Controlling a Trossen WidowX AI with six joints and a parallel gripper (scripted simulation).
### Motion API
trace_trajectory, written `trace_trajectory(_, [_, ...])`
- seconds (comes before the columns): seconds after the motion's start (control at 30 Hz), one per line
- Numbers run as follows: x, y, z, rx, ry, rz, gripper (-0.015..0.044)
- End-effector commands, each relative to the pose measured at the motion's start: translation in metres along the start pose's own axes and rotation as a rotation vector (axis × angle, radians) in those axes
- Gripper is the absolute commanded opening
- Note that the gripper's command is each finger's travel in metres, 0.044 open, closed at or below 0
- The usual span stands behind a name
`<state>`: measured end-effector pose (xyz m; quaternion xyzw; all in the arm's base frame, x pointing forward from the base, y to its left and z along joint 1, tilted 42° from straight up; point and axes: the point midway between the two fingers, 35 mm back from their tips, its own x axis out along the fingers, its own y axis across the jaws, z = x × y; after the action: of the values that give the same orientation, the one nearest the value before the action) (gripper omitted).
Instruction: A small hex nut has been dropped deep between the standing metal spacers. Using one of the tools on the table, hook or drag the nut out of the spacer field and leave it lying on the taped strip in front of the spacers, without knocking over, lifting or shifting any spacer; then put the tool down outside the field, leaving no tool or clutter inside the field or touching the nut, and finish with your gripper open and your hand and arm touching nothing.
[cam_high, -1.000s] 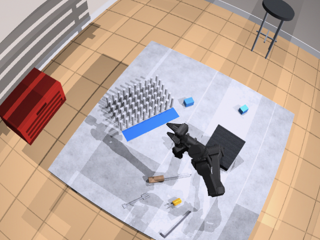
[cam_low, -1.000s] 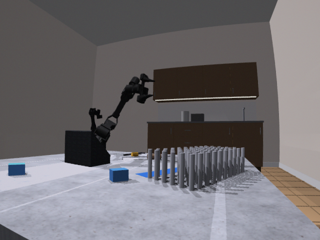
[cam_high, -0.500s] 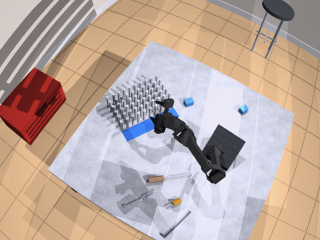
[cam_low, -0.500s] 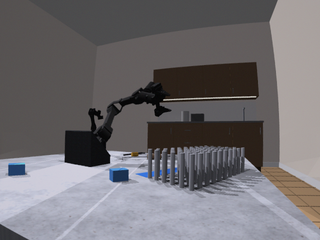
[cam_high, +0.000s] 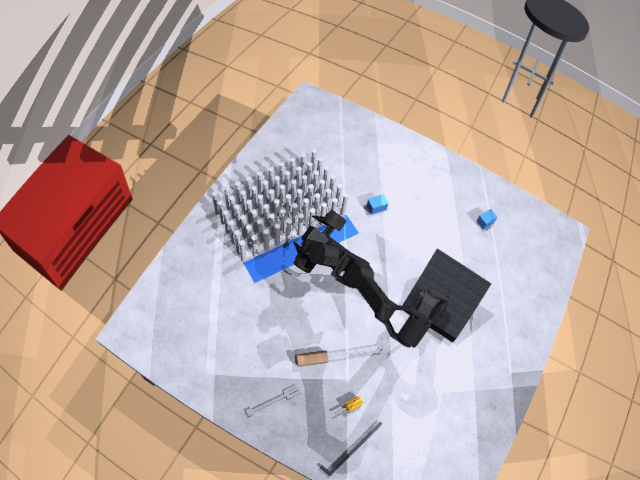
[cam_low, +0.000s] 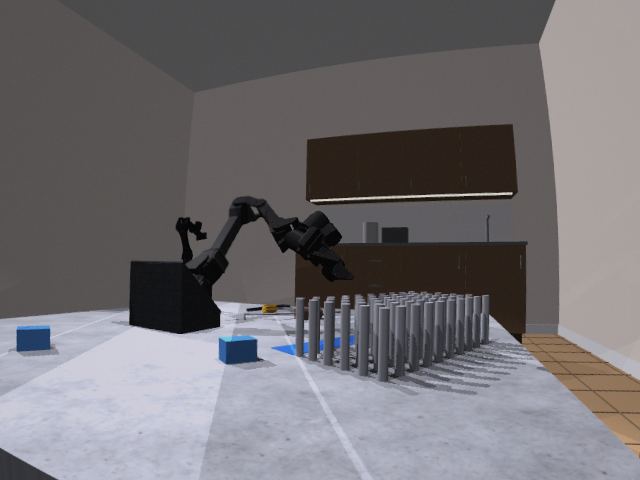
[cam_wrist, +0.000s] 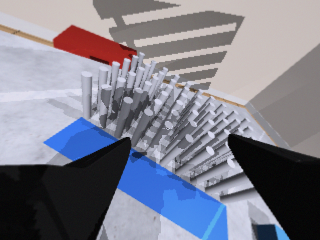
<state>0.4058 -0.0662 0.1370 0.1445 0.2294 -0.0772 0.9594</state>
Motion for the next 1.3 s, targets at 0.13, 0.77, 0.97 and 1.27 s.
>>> trace_trajectory(0.13, [0.003, 0.003, -0.005, 0.030, -0.003, -0.006, 0.0440])
trace_trajectory(0.77, [0.003, 0.003, -0.005, 0.030, -0.003, -0.006, 0.0440])
trace_trajectory(0.97, [0.003, 0.003, -0.005, 0.030, -0.003, -0.006, 0.0440])
trace_trajectory(1.27, [-0.007, 0.078, -0.010, 0.599, 0.222, 0.071, 0.0440])
